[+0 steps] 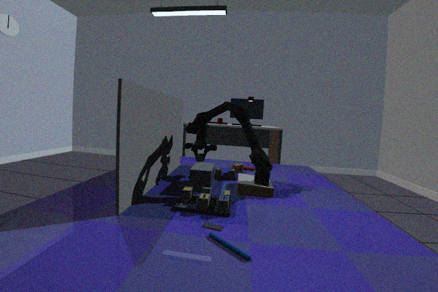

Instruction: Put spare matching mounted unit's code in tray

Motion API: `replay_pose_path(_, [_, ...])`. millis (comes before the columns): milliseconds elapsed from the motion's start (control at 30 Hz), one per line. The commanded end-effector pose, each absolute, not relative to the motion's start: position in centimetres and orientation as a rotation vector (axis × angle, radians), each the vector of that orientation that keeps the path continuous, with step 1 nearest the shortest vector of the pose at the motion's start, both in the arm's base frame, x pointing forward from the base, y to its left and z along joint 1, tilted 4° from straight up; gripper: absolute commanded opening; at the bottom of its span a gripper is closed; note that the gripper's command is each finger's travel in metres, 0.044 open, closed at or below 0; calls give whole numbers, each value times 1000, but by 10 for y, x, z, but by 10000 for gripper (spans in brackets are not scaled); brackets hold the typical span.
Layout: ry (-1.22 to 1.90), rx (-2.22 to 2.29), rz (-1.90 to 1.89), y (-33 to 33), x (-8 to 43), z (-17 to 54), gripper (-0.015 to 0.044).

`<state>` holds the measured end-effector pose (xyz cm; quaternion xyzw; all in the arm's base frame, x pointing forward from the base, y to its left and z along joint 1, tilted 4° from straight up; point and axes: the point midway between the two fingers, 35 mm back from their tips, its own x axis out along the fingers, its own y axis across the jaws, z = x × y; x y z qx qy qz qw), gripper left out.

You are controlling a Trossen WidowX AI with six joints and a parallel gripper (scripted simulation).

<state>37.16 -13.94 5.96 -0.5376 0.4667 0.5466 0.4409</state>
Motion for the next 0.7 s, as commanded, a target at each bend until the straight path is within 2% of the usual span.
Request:
replay_pose_path(0, [1159, -1340, 1363, -140, 371, 56, 0])
replay_pose_path(667, [1159, -1340, 1363, -140, 369, 40, 0])
